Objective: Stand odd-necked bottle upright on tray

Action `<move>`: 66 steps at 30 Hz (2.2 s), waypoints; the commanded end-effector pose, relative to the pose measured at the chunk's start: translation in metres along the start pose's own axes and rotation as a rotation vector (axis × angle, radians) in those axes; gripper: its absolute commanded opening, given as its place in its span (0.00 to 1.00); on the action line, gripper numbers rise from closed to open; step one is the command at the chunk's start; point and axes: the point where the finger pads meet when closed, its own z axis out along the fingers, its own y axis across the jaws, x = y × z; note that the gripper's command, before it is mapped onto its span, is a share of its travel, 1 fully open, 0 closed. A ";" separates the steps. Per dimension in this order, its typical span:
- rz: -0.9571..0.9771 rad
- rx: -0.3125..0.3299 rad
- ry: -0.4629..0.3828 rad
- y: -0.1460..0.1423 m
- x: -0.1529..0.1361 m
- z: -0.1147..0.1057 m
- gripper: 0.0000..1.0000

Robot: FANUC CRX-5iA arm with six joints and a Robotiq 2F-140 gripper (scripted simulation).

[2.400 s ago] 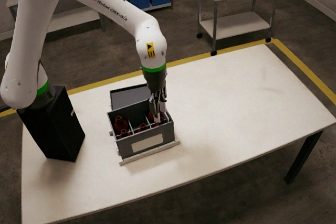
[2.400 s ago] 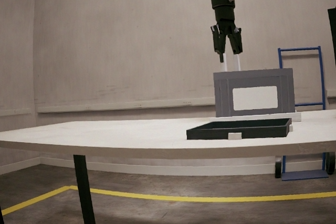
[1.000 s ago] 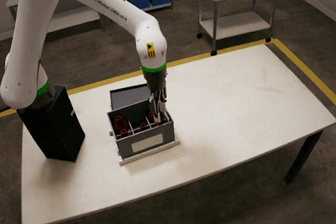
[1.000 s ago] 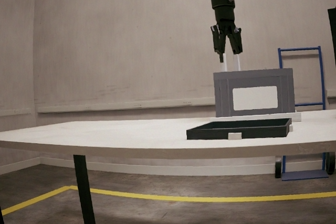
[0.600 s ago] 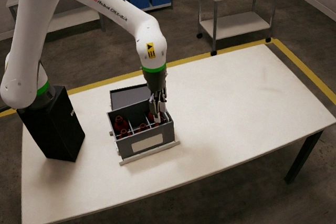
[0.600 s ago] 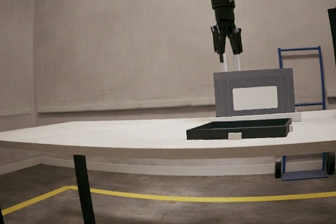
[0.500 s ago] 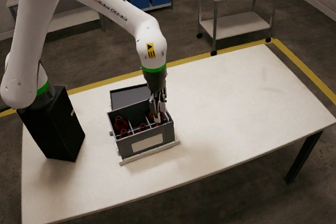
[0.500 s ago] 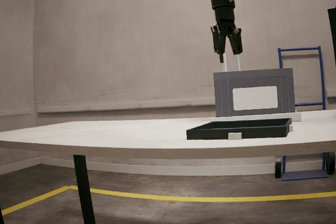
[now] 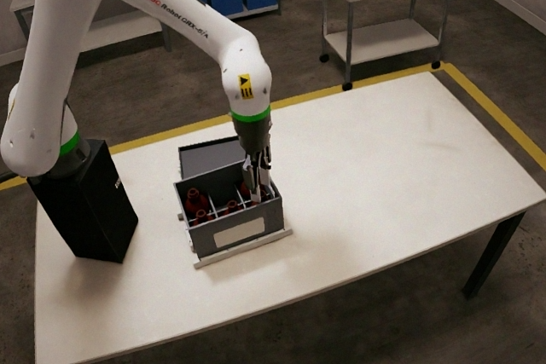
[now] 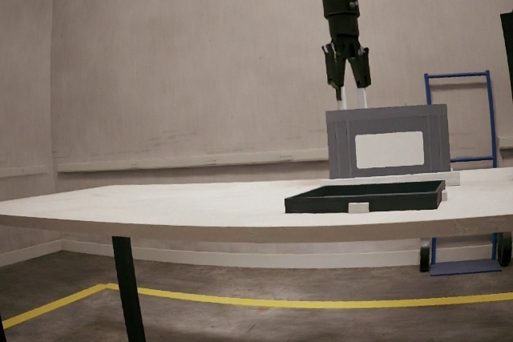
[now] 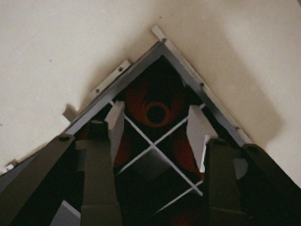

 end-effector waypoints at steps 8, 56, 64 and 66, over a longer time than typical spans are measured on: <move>0.000 0.001 0.002 0.000 0.001 0.009 0.44; 0.000 0.001 0.002 0.000 0.001 0.027 0.44; 0.000 0.001 0.002 0.000 0.001 0.027 0.44; 0.000 0.001 0.002 0.000 0.001 0.027 0.44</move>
